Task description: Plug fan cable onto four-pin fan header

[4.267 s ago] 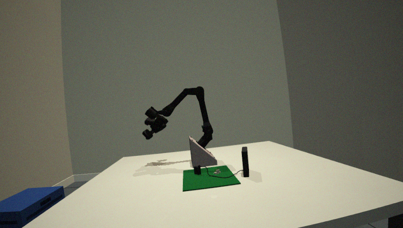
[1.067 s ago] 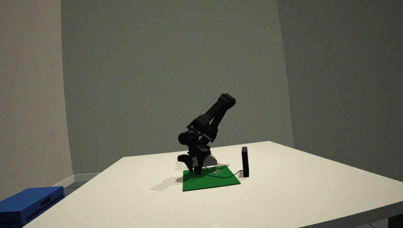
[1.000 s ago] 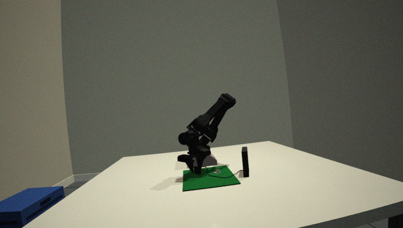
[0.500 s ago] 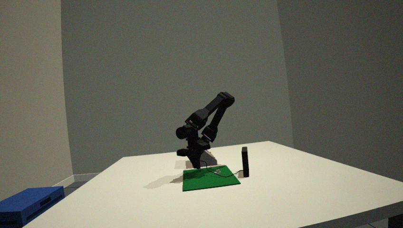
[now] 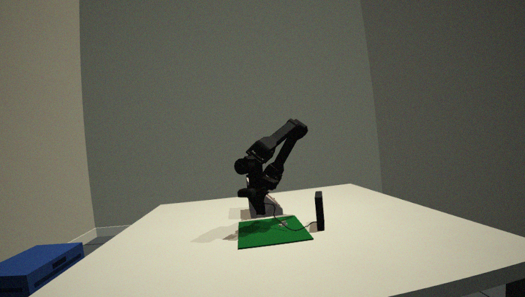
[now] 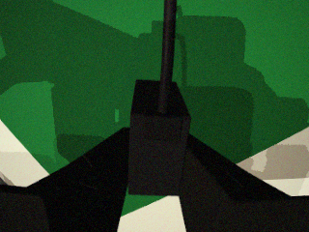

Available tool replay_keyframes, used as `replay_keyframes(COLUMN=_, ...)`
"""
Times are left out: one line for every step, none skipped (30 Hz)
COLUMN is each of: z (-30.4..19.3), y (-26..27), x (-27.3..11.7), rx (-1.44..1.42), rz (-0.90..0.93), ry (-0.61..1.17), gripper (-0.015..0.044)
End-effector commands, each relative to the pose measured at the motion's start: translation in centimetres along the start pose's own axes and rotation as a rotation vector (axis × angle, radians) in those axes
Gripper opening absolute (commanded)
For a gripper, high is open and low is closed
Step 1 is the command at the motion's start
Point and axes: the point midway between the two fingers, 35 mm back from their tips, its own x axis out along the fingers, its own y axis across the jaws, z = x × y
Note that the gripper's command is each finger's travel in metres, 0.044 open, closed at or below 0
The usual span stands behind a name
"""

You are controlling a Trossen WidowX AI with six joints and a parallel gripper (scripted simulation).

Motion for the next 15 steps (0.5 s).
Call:
replay_keyframes(z=1.0, y=0.3, x=0.0, rx=-0.118, rz=0.002, ry=-0.003, gripper=0.0)
replay_keyframes(z=1.2, y=0.3, x=0.0, rx=-0.152, rz=0.002, ry=-0.003, gripper=0.0)
replay_keyframes(z=1.5, y=0.4, x=0.0, rx=-0.186, rz=0.002, ry=-0.003, gripper=0.0)
replay_keyframes(z=1.8, y=0.5, x=0.0, rx=-0.22, rz=0.002, ry=-0.003, gripper=0.0)
replay_keyframes(z=2.0, y=0.6, x=0.0, rx=-0.254, rz=0.002, ry=-0.003, gripper=0.0)
replay_keyframes(z=2.3, y=0.6, x=0.0, rx=-0.288, rz=0.001, ry=-0.003, gripper=0.0)
replay_keyframes(z=2.5, y=0.7, x=0.0, rx=-0.322, rz=0.001, ry=-0.003, gripper=0.0)
replay_keyframes(z=2.8, y=0.8, x=0.0, rx=-0.356, rz=0.001, ry=-0.003, gripper=0.0)
replay_keyframes(z=3.0, y=0.9, x=0.0, rx=-0.39, rz=0.001, ry=-0.004, gripper=0.0)
replay_keyframes(z=3.3, y=1.0, x=0.0, rx=-0.424, rz=0.001, ry=-0.004, gripper=0.0)
replay_keyframes(z=3.6, y=1.1, x=0.0, rx=-0.458, rz=0.001, ry=-0.004, gripper=0.0)
replay_keyframes(z=3.8, y=1.2, x=0.0, rx=-0.492, rz=0.001, ry=-0.004, gripper=0.0)
replay_keyframes(z=4.1, y=1.3, x=0.0, rx=-0.527, rz=0.001, ry=-0.004, gripper=0.0)
replay_keyframes(z=4.3, y=1.4, x=0.0, rx=-0.561, rz=0.001, ry=-0.005, gripper=0.0)
replay_keyframes(z=4.6, y=1.5, x=0.0, rx=-0.595, rz=0.001, ry=-0.005, gripper=0.0)
